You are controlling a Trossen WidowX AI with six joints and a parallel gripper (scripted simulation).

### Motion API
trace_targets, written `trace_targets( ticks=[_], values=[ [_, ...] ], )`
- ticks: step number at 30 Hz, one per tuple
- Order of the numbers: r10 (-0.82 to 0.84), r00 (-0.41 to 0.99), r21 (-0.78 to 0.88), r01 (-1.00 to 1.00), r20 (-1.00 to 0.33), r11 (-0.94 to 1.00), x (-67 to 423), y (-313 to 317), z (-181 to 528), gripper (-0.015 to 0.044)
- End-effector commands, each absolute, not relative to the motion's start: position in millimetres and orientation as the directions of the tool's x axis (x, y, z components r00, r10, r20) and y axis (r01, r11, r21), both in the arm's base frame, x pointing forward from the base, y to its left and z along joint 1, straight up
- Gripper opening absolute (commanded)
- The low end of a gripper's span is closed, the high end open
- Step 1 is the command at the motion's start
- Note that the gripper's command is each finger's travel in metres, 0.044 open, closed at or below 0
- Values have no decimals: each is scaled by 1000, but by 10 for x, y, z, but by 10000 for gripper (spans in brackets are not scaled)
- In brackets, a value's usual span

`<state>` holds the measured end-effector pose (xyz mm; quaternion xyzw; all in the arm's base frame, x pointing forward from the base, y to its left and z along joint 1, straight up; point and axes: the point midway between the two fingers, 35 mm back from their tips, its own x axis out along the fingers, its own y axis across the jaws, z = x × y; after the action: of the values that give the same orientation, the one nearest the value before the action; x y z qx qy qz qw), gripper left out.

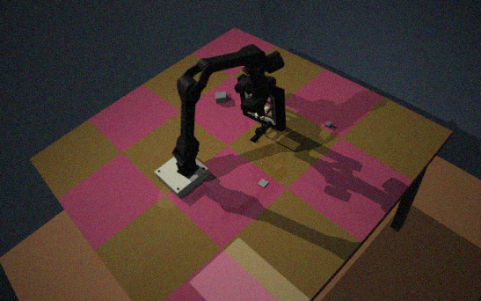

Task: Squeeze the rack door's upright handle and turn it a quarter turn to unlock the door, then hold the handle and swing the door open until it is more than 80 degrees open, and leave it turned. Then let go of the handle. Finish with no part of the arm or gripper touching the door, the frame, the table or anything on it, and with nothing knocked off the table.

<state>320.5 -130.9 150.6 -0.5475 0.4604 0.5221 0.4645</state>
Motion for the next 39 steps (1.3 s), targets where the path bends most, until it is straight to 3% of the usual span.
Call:
trace_targets(
  ticks=[1,18,39],
  values=[
    [-15,31,-29,-989,-999,-146,3204,-1302,1504,129],
    [-15,31,-29,-989,-999,-146,3204,-1302,1504,17],
    [-14,30,-32,-975,-999,218,3073,-1234,1499,17]
  ],
)
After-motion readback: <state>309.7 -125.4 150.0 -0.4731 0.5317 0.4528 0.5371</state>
